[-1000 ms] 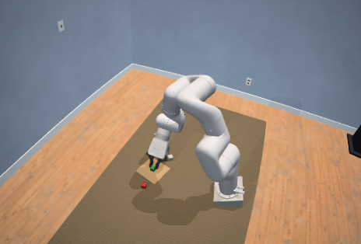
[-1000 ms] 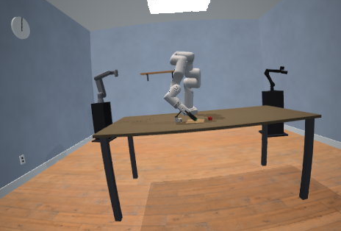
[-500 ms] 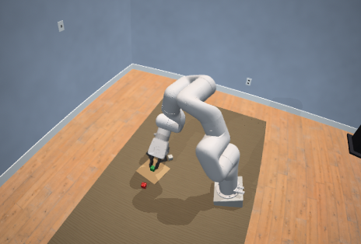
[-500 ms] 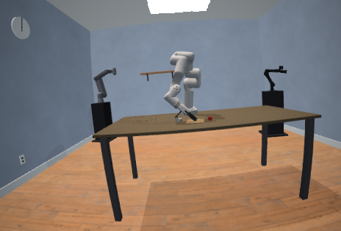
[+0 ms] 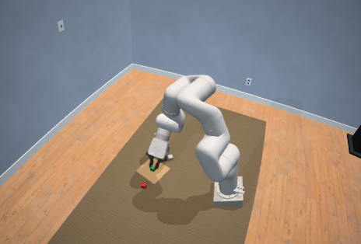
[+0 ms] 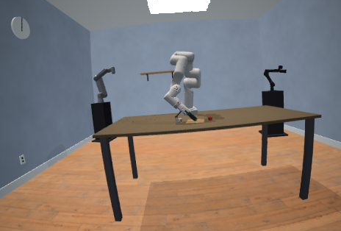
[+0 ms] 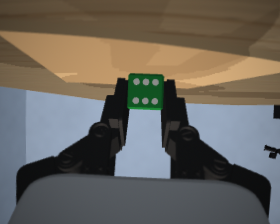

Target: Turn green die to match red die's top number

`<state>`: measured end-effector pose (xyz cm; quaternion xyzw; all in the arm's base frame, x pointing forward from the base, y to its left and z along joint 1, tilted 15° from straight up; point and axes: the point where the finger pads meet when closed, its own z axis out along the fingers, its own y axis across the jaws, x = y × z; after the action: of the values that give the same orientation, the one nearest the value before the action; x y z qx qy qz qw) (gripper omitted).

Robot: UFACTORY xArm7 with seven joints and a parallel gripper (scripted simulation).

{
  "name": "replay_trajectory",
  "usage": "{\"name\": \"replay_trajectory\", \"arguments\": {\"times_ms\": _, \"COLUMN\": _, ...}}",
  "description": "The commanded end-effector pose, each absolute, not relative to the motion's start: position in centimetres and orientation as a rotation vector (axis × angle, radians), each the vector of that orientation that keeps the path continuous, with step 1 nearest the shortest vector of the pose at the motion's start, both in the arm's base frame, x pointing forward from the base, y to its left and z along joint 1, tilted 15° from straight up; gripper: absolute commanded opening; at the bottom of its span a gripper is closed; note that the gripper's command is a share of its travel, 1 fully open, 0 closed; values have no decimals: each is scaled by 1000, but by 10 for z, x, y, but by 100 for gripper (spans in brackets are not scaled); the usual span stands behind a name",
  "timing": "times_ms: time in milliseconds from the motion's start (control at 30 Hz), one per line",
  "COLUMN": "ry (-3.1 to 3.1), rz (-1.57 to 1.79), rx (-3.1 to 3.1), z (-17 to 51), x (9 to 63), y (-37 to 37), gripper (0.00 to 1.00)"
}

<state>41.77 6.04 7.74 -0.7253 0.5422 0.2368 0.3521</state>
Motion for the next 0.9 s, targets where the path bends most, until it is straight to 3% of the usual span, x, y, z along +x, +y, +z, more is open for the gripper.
{"name": "replay_trajectory", "arguments": {"times_ms": 0, "ry": 1402, "rz": 609, "rx": -1877, "z": 79, "x": 419, "y": 60, "gripper": 21}}
{"name": "replay_trajectory", "arguments": {"times_ms": 367, "ry": 1402, "rz": 609, "rx": -1877, "z": 79, "x": 419, "y": 60, "gripper": 21}}
{"name": "replay_trajectory", "arguments": {"times_ms": 867, "ry": 1402, "rz": 609, "rx": -1877, "z": 79, "x": 419, "y": 60, "gripper": 42}}
